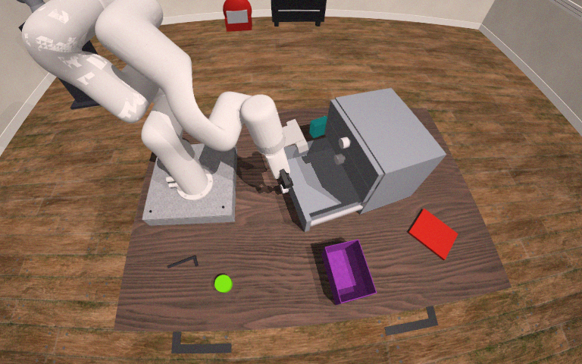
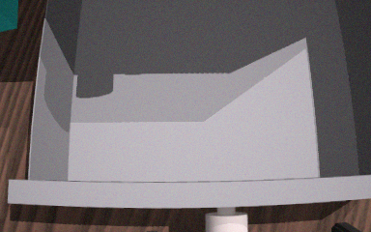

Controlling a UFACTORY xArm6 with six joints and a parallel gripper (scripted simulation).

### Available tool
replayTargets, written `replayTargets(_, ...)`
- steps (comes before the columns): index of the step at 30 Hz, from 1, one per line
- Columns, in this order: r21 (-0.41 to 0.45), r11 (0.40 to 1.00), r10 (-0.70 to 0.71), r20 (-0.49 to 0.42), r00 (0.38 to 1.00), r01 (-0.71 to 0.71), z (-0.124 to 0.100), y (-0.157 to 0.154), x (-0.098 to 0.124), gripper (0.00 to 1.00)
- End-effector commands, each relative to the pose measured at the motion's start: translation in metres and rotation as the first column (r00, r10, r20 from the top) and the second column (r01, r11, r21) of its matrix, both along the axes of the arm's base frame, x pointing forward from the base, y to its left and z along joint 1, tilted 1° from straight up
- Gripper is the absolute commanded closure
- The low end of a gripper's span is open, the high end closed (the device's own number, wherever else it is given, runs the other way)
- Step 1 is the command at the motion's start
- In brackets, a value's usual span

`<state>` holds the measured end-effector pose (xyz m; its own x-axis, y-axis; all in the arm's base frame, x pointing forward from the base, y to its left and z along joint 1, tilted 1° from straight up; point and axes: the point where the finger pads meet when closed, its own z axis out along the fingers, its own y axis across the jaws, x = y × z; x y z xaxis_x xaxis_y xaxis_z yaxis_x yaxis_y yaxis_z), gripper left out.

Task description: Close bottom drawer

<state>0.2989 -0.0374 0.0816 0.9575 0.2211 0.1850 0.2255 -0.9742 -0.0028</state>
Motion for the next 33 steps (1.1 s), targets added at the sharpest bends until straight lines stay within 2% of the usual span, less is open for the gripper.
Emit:
replayTargets(1, 0.001, 1.000, 0.001, 0.006, 1.000, -0.001, -0.0063, -0.0003, 0.0044, 0.00)
replayTargets(8, 0.000, 1.000, 0.001, 0.006, 1.000, -0.001, -0.0141, -0.0003, 0.0043, 0.00)
replayTargets(33, 0.000, 1.000, 0.001, 0.006, 1.000, -0.001, -0.0142, -0.0003, 0.0042, 0.00)
